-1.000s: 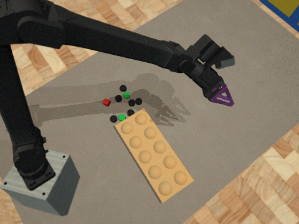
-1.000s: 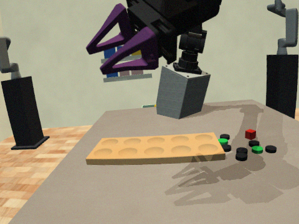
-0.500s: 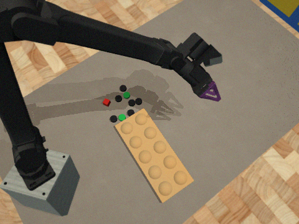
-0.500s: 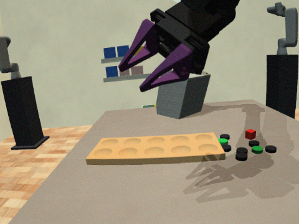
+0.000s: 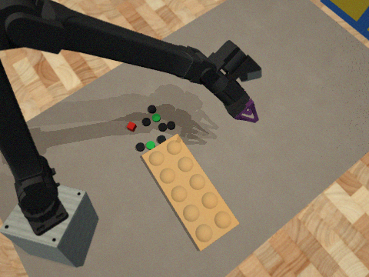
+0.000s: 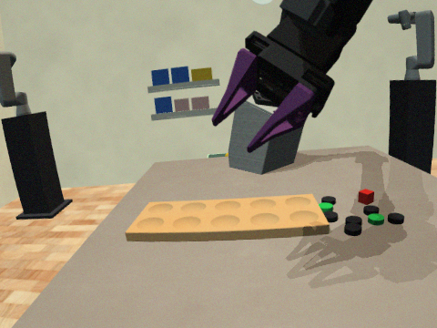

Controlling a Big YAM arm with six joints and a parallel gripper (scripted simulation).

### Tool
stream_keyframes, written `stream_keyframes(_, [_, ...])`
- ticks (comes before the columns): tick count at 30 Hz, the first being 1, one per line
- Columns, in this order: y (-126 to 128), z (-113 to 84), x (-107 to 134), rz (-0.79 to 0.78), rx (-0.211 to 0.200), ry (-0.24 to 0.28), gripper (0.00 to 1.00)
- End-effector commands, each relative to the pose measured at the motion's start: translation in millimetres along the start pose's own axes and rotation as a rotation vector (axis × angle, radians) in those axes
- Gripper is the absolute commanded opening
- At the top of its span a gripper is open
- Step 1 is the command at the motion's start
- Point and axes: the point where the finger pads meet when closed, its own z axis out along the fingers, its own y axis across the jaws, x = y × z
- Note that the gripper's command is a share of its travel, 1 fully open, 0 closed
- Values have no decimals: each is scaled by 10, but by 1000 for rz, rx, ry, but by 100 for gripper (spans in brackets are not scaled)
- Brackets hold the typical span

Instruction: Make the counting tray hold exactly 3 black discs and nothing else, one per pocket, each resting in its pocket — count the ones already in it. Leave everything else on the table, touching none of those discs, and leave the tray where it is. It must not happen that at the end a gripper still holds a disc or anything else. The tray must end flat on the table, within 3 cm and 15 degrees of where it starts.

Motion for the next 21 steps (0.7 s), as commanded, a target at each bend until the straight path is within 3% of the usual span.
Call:
stream_keyframes(1, [-226,-116,-196,71,19,-38,45])
stream_keyframes(7, [-225,-122,-228,73,17,-42,45])
stream_keyframes(11, [-65,-194,-231,56,-4,-50,45])
stream_keyframes(12, [319,-382,119,9,-124,14,45])
stream_keyframes(17, [313,-381,100,13,-120,6,45])
stream_keyframes(18, [167,-306,82,33,-100,9,45])
stream_keyframes(21, [169,-315,34,37,-102,2,45])
